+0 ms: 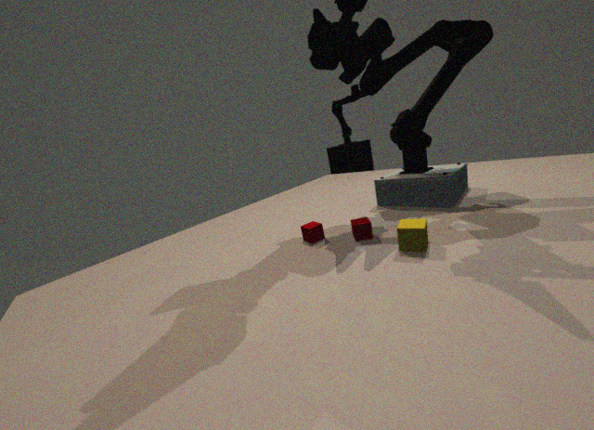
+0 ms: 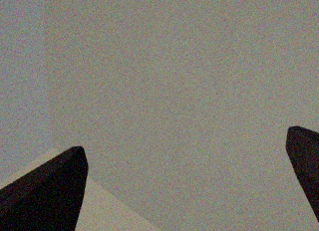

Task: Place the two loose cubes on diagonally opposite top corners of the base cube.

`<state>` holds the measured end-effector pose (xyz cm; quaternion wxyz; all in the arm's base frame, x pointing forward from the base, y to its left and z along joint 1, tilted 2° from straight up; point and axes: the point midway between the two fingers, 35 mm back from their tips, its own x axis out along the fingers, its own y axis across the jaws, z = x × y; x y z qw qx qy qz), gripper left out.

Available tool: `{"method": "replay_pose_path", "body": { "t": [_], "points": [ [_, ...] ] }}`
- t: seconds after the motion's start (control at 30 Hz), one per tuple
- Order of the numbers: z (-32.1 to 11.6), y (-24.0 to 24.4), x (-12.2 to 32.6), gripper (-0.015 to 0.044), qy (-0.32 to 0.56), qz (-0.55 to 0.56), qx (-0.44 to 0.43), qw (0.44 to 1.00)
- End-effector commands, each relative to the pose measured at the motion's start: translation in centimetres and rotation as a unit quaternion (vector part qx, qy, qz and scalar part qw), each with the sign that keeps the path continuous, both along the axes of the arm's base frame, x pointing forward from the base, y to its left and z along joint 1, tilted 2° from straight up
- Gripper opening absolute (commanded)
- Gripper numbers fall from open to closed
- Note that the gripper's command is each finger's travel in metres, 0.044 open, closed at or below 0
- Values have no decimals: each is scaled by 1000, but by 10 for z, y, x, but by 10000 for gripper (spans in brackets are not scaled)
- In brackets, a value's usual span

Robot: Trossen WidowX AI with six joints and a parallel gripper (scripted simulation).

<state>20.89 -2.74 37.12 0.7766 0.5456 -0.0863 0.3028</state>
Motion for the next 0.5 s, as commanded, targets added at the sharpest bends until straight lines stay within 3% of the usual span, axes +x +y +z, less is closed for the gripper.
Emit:
{"method": "replay_pose_path", "body": {
  "t": [0.0,0.13,0.47],
  "points": [
    [0,-1,1,374,0,-2,-1,1000],
    [2,-18,21,269,2,-45,-18,999],
    [-13,-61,83,265,52,-166,-109,979]
  ]
}}
